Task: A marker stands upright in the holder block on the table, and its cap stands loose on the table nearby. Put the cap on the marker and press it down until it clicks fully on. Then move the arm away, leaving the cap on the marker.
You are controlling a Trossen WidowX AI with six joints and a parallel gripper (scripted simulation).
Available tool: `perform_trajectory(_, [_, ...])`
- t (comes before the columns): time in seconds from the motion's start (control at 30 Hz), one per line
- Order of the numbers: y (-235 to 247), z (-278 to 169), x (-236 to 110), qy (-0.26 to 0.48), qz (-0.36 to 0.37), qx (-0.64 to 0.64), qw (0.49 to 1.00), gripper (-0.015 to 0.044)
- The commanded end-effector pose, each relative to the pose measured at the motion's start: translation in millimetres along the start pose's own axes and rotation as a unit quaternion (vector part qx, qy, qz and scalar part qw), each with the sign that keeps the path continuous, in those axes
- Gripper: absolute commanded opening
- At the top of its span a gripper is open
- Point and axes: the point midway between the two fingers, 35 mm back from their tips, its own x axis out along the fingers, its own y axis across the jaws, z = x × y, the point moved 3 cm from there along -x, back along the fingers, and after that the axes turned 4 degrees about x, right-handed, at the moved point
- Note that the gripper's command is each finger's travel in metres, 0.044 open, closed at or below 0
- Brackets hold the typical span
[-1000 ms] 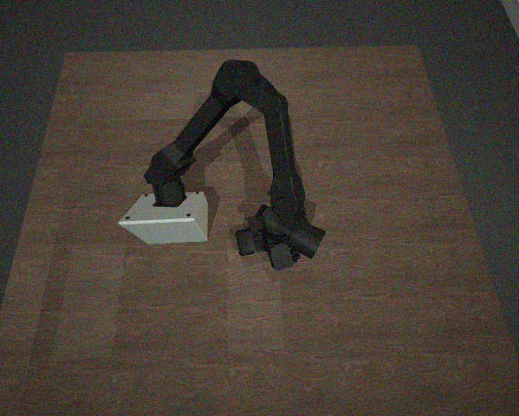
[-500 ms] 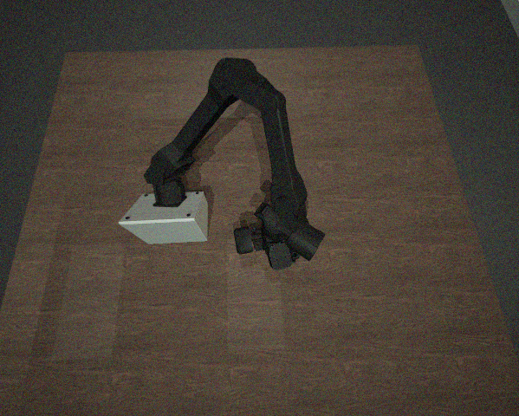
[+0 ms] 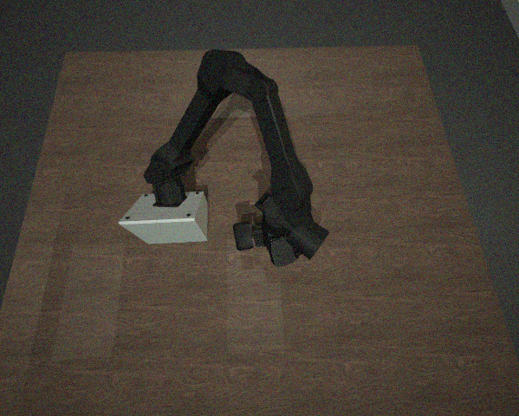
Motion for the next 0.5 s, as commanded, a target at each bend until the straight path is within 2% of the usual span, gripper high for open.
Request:
perform_trajectory(0.0, [6, -4, -7, -0.005, 0.003, -0.006, 1.000, 0.0000])
perform_trajectory(0.47, [37, -57, -34, -0.006, 0.003, -0.006, 1.000, 0.0000])
